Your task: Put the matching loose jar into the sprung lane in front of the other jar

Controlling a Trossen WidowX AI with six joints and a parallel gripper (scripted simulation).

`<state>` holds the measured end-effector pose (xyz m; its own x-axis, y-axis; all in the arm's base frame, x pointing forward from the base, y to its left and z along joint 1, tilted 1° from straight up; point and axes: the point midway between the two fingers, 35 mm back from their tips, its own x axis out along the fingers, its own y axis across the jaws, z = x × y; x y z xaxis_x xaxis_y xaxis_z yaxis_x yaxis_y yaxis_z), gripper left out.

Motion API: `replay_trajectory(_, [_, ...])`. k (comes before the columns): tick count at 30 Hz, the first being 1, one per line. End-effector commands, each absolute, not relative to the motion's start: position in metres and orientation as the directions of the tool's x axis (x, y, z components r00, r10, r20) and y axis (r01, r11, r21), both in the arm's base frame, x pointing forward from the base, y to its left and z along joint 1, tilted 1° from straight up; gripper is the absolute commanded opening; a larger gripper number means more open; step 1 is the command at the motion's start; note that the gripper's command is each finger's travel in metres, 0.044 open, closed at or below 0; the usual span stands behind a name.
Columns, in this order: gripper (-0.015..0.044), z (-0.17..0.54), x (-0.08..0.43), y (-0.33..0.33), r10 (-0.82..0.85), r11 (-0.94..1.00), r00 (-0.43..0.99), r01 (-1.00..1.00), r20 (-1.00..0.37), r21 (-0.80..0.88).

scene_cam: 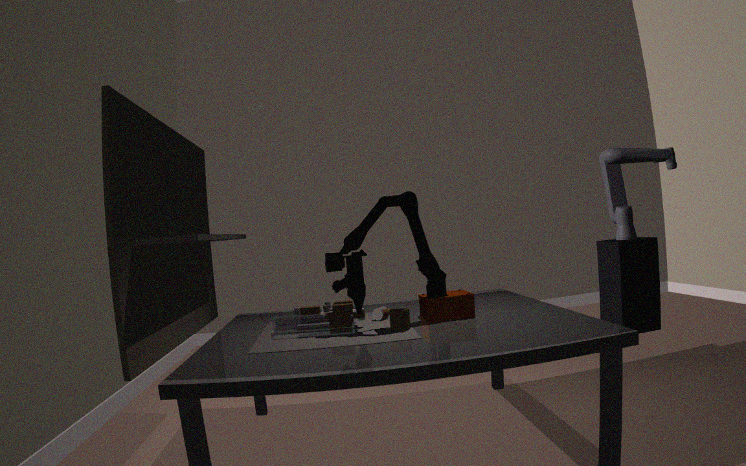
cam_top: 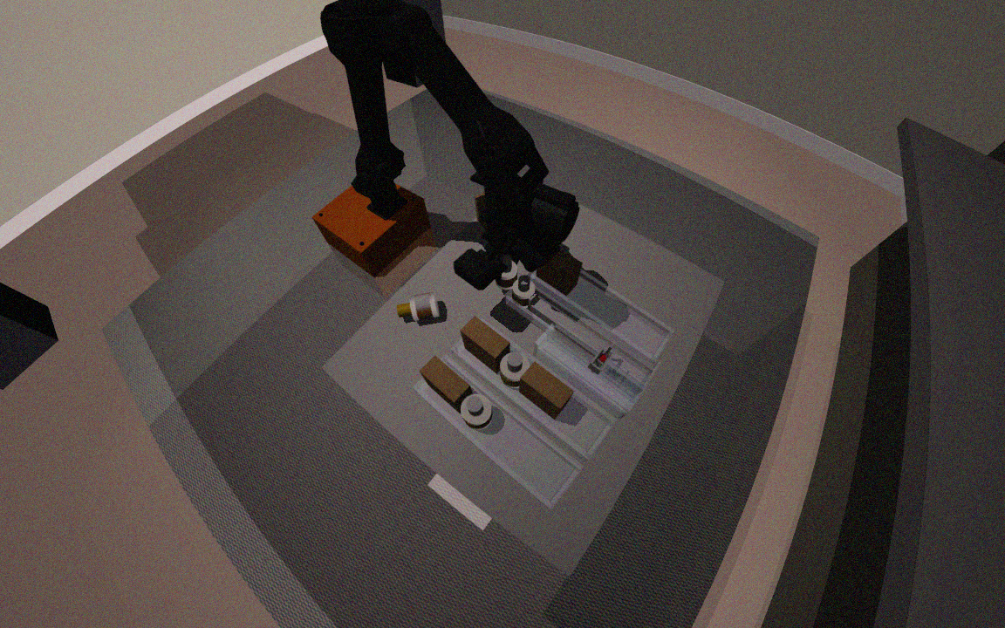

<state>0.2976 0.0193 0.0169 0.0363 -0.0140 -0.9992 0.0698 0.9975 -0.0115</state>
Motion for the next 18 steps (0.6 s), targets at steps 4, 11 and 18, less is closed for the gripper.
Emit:
replay_trajectory(4, [0.0, 0.0179, 0.3011, 0.0193, -0.014, 0.998, 0.04, 0.065, -0.999, -0.011])
replay_trajectory(11, [0.0, 0.018, 0.3035, 0.0191, -0.014, 0.998, 0.04, 0.065, -0.999, -0.011])
replay_trajectory(18, [0.0, 0.018, 0.3059, 0.019, -0.014, 0.998, 0.04, 0.065, -0.999, -0.011])
